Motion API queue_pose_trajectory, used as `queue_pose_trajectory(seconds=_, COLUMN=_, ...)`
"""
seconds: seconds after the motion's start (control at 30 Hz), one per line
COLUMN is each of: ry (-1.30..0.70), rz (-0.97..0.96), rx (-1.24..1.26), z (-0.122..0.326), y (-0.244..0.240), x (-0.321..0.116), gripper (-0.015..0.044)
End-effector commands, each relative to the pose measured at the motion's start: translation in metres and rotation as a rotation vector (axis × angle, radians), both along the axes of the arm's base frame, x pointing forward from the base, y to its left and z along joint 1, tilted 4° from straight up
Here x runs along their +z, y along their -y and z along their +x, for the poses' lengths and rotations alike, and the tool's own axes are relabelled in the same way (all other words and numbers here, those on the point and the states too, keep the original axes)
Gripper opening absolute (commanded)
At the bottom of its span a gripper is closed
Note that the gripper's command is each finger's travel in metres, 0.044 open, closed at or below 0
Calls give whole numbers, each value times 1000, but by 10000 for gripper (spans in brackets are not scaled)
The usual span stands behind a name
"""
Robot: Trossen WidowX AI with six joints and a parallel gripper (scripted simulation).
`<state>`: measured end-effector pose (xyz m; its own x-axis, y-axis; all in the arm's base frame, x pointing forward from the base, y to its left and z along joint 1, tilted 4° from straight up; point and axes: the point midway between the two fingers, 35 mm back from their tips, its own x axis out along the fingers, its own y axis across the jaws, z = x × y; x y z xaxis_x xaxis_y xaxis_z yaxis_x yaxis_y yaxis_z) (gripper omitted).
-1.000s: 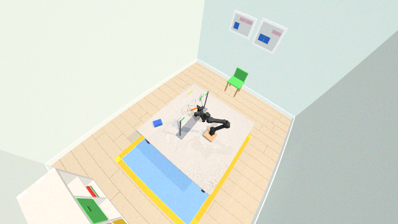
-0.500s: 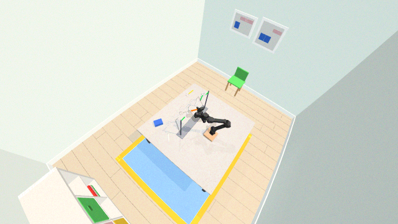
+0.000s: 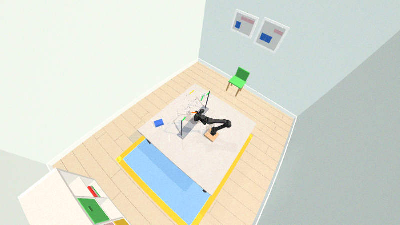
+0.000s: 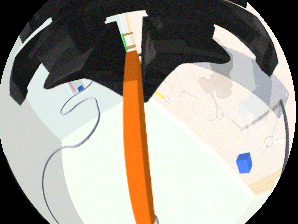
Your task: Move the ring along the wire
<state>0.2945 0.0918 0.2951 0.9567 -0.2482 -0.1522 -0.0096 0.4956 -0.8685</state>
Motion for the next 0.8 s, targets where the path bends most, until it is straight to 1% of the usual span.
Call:
queue_pose_trajectory(seconds=0.0, ry=-18, rz=115, rx=-10, z=-3, y=-10, x=-16, gripper=-150)
queue_pose_trajectory(seconds=0.4, ry=-67, rz=410, rx=-27, z=-10, y=-44, x=-47, gripper=-150)
queue_pose_trajectory(seconds=0.77, ry=-108, rz=660, rx=-40, z=-17, y=-80, x=-65, gripper=-150)
